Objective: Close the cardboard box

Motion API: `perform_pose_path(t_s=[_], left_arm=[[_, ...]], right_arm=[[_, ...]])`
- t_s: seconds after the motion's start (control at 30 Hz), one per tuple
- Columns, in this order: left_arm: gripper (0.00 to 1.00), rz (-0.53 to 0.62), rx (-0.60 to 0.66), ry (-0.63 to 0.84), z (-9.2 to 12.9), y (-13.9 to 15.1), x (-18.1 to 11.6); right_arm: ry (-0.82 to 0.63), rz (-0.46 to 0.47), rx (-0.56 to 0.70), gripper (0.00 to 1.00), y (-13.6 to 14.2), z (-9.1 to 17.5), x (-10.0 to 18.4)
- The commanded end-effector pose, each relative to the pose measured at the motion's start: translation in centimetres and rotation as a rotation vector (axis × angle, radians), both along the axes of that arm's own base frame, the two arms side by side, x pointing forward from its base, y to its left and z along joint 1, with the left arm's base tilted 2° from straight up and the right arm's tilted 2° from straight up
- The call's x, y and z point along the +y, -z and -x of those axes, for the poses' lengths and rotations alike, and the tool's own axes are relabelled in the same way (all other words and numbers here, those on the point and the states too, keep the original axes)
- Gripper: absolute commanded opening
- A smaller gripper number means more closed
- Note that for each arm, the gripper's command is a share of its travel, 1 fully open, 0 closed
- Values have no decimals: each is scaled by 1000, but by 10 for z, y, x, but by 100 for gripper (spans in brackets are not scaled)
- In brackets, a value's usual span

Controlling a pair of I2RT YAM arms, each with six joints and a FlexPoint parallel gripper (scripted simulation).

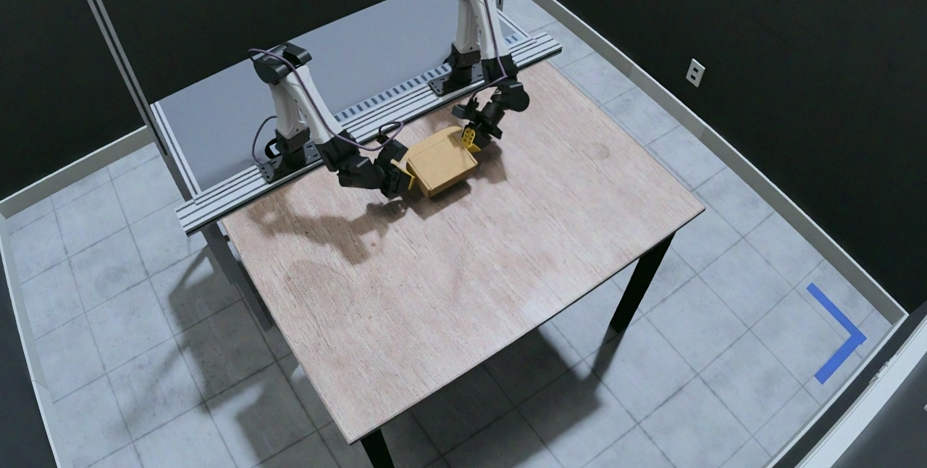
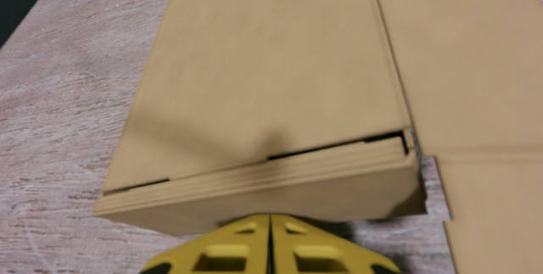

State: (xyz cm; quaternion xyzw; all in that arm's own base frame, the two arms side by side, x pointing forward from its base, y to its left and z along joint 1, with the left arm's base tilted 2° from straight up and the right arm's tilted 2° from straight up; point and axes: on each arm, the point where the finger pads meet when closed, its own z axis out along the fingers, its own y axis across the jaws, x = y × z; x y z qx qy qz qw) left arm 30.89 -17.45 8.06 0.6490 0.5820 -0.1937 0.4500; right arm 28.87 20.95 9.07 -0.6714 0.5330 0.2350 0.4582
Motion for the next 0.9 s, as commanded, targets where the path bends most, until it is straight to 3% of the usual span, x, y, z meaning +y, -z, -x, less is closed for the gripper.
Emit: perform_pose_path(t_s=[0.0,0.87], left_arm=[[0,42,20,49,2,-9,-13],[0,51,130,47,6,-8,-13]], right_arm=[[-43,-36,34,0,-8,4,10],[-38,-32,144,0,-8,6,8]])
